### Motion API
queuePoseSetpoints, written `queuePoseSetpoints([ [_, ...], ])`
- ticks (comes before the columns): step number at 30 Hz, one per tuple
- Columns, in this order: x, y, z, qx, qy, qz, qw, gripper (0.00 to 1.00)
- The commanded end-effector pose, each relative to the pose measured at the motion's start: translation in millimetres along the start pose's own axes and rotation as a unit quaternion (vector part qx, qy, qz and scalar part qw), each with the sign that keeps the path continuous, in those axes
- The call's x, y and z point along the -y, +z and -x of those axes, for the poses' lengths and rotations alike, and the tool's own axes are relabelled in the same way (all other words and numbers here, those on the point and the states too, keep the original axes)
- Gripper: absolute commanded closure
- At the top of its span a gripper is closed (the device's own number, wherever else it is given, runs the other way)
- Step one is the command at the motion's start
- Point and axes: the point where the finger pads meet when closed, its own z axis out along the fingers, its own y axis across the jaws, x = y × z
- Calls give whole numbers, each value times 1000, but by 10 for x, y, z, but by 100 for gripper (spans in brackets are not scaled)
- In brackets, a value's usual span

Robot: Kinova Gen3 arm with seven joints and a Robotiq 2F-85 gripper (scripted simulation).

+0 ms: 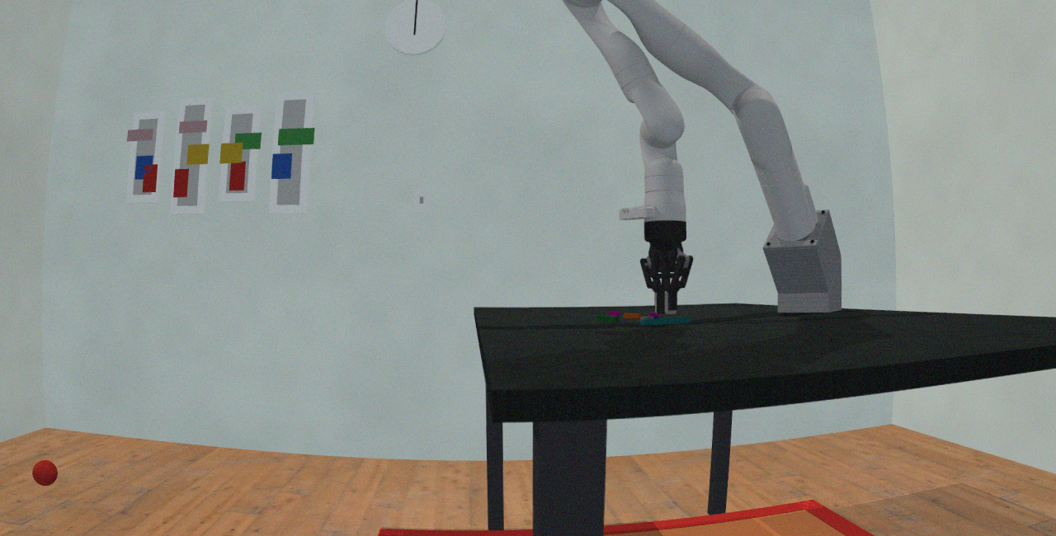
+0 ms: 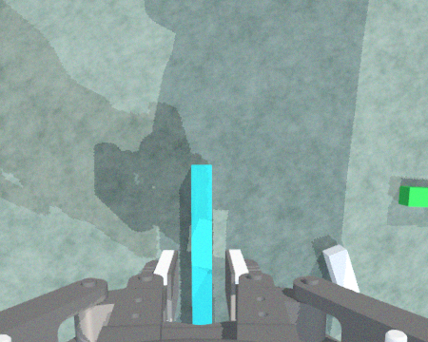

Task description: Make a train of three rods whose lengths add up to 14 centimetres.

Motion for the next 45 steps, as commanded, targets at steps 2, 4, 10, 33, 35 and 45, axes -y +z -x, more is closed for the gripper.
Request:
queuePoseSetpoints([
  [2, 0, -1, 0, 0, 0, 0, 1000, 76],
  [4, 0, -1, 0, 0, 0, 0, 1000, 76],
  [10, 0, -1, 0, 0, 0, 0, 1000, 76],
  [33, 0, 8, 0, 0, 0, 0, 1000, 76],
  [35, 0, 8, 0, 0, 0, 0, 1000, 76],
  [45, 0, 92, 0, 0, 0, 0, 1000, 76],
])
